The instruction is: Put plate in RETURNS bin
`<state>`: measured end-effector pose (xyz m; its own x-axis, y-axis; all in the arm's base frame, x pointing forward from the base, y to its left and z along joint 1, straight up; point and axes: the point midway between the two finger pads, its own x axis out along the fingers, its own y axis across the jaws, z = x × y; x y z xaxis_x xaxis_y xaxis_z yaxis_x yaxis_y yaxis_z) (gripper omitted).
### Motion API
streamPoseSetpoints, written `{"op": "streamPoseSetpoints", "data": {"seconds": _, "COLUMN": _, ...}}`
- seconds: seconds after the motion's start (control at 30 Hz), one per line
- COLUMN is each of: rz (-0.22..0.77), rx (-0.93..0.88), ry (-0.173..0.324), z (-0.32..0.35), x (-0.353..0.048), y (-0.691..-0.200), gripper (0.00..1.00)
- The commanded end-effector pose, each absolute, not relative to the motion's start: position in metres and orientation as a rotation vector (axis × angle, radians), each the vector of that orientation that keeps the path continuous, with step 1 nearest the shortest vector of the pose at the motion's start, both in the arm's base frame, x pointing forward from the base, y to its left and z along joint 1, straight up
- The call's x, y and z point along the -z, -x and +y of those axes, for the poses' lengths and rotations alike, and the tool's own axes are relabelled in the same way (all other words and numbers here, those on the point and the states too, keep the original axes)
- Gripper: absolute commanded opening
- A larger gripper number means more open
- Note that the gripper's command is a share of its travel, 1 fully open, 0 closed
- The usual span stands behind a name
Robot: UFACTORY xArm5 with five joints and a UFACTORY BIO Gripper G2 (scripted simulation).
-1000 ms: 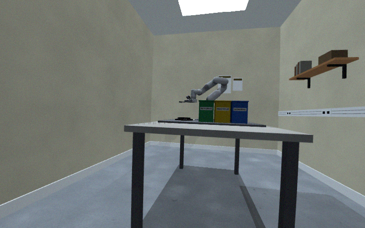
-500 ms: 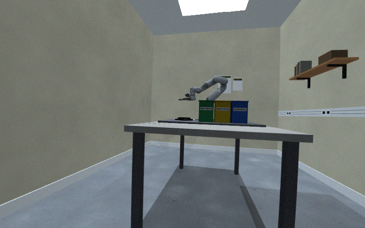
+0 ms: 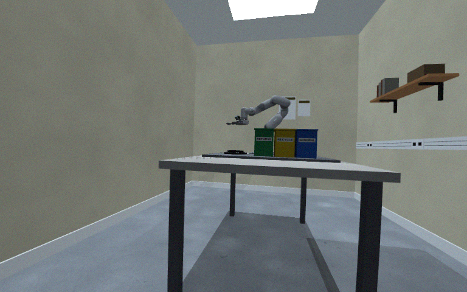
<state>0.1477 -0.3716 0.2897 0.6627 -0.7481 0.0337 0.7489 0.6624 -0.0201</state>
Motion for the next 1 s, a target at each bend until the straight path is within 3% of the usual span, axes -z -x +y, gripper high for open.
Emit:
{"op": "streamPoseSetpoints", "data": {"seconds": 0.0, "rz": -0.028, "rx": 0.805, "ry": 0.035, "z": -0.372, "x": -0.295, "y": -0.164, "gripper": 0.37}}
{"op": "streamPoseSetpoints", "data": {"seconds": 0.97, "rz": -0.027, "rx": 0.629, "ry": 0.023, "z": -0.346, "x": -0.314, "y": -0.268, "gripper": 0.37}}
